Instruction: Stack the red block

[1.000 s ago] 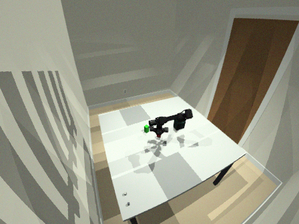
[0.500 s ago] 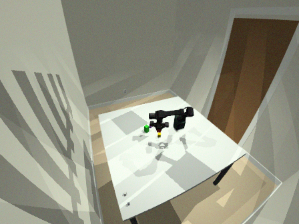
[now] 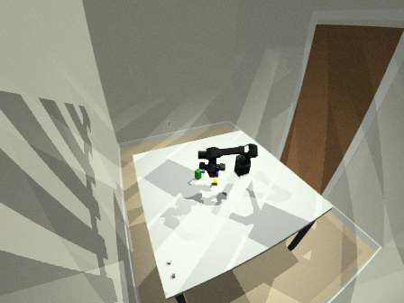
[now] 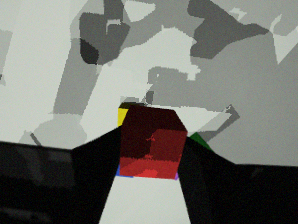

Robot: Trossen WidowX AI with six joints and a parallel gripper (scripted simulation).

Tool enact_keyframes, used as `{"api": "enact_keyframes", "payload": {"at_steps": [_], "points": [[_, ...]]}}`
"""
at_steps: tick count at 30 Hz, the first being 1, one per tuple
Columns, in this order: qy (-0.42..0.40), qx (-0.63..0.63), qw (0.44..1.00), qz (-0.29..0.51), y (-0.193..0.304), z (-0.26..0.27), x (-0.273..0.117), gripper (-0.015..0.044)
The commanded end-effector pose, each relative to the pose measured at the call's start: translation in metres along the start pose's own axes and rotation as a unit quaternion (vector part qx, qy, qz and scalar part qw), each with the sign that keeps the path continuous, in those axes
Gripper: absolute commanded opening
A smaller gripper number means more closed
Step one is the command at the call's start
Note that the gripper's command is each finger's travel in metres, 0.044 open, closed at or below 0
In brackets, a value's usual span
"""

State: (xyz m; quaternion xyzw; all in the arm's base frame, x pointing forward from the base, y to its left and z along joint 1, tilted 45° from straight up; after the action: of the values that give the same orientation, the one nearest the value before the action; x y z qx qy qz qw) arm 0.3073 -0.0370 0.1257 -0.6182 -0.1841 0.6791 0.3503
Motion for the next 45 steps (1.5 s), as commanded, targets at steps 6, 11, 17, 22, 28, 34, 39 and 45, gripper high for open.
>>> {"api": "enact_keyframes", "payload": {"at_steps": [6, 11, 17, 22, 28, 34, 39, 45], "points": [[0.001, -0.003, 1.0, 0.009, 0.03, -0.032, -0.002, 0.0], [0.001, -0.003, 1.0, 0.01, 0.047, -0.048, -0.002, 0.0], [0.001, -0.003, 1.0, 0.008, 0.068, -0.065, -0.002, 0.0], [0.002, -0.002, 1.0, 0.006, 0.088, -0.079, -0.001, 0.0], [0.002, -0.002, 1.0, 0.002, 0.109, -0.092, 0.0, 0.0], [0.002, -0.002, 1.0, 0.002, 0.111, -0.095, 0.008, 0.0], [0.002, -0.002, 1.0, 0.002, 0.111, -0.095, 0.021, 0.0], [0.002, -0.002, 1.0, 0.002, 0.111, -0.095, 0.038, 0.0]]}}
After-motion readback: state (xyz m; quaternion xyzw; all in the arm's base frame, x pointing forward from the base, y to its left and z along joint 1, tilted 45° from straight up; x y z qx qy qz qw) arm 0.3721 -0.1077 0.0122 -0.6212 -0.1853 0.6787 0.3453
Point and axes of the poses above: the point midway between the two fingers, 35 mm back from their tips, its own x axis out along the fingers, its own z axis across the jaws, y = z × x, the point moved 9 cm from there along -x, back along the fingers, and after that the axes turned 12 degrees about -x, right-handed, at the moved point
